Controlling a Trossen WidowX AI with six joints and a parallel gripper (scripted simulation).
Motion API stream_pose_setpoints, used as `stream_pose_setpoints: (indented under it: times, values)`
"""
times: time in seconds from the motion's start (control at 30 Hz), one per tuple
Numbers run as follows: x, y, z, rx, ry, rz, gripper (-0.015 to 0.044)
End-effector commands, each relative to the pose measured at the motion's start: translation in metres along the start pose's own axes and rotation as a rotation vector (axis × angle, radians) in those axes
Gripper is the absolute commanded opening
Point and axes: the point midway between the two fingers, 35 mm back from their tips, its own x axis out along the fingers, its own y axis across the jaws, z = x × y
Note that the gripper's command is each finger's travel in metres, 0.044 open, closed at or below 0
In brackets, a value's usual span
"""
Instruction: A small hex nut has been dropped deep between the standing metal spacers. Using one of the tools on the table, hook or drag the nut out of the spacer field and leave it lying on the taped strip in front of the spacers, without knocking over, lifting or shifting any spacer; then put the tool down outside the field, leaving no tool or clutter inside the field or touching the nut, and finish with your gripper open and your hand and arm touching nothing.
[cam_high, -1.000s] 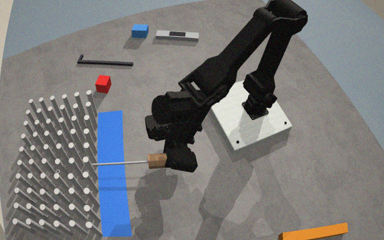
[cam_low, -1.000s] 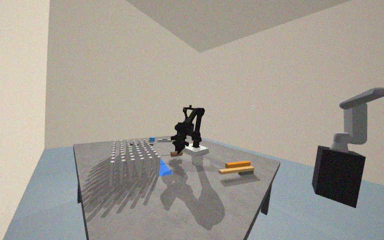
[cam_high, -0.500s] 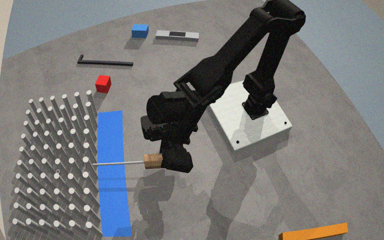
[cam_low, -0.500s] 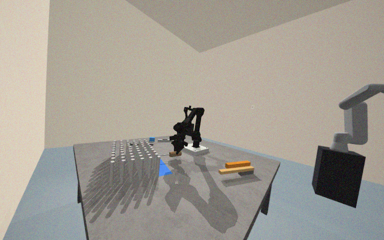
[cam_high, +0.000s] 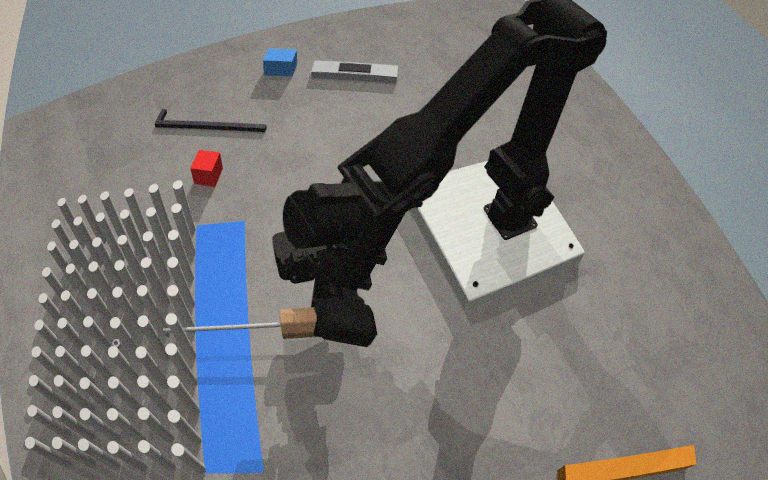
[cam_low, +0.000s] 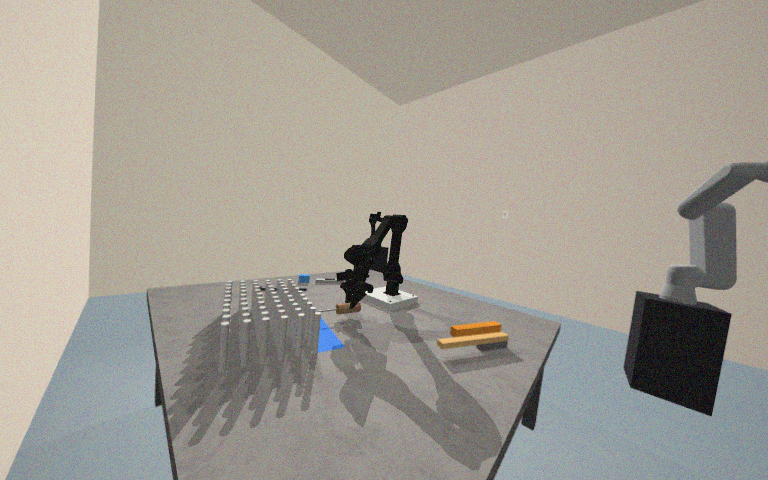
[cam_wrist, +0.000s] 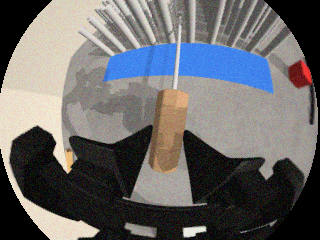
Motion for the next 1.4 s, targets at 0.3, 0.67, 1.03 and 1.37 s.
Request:
stream_pose_setpoints:
  times: [0.3, 0.67, 1.03, 1.37]
  values:
    - [0.003, 0.003, 0.012, -0.005, -0.009, 0.009, 0.0000]
    - [0.006, 0.003, 0.020, -0.005, -0.010, 0.009, 0.0000]
    - [0.009, 0.003, 0.027, -0.005, -0.011, 0.009, 0.0000]
    - [0.011, 0.003, 0.033, -0.006, -0.012, 0.009, 0.0000]
